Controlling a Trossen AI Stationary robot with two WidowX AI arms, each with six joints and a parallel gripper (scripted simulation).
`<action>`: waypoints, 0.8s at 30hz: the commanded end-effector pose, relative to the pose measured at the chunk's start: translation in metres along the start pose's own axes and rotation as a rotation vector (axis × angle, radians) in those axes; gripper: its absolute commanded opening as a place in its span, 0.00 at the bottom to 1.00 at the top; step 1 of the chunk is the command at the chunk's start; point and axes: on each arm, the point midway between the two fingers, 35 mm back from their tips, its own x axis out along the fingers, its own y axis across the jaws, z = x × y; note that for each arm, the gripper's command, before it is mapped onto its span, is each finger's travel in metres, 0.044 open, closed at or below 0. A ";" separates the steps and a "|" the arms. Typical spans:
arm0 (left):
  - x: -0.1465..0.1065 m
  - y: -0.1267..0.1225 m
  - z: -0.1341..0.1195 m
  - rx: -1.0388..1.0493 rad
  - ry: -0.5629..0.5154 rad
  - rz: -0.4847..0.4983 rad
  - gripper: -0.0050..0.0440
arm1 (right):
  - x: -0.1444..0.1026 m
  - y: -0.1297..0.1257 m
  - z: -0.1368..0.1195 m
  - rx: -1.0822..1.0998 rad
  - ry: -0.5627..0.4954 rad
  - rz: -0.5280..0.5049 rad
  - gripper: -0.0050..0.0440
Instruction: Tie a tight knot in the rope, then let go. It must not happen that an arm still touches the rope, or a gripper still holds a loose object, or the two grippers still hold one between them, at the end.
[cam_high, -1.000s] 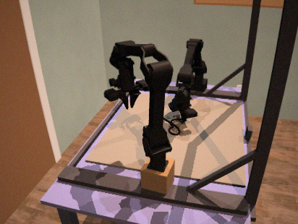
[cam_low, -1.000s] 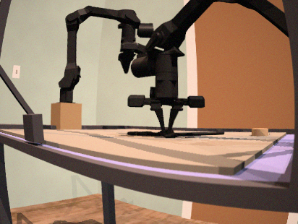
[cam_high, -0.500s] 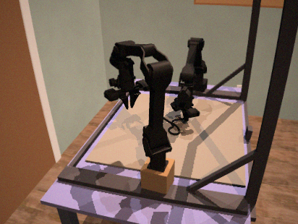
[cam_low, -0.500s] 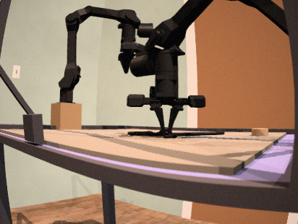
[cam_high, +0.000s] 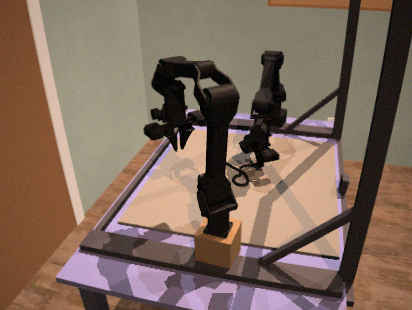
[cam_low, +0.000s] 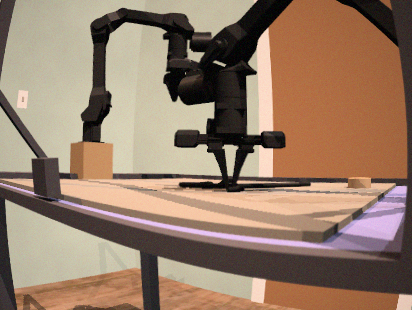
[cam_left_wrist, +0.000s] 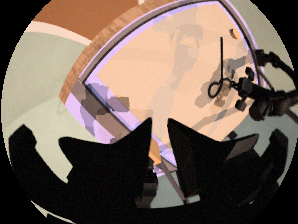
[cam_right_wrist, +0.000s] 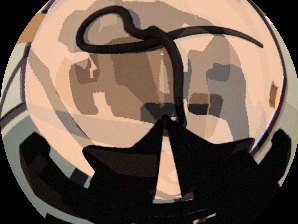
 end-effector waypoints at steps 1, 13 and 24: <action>-0.005 0.000 0.000 0.004 -0.018 -0.003 0.28 | -0.012 0.004 -0.003 -0.001 -0.017 0.028 0.14; -0.005 0.000 0.000 0.004 -0.018 -0.003 0.28 | -0.012 0.004 -0.014 -0.001 -0.016 0.028 0.14; -0.005 0.000 0.000 0.004 -0.018 -0.003 0.28 | -0.012 0.004 -0.021 -0.001 -0.015 0.028 0.14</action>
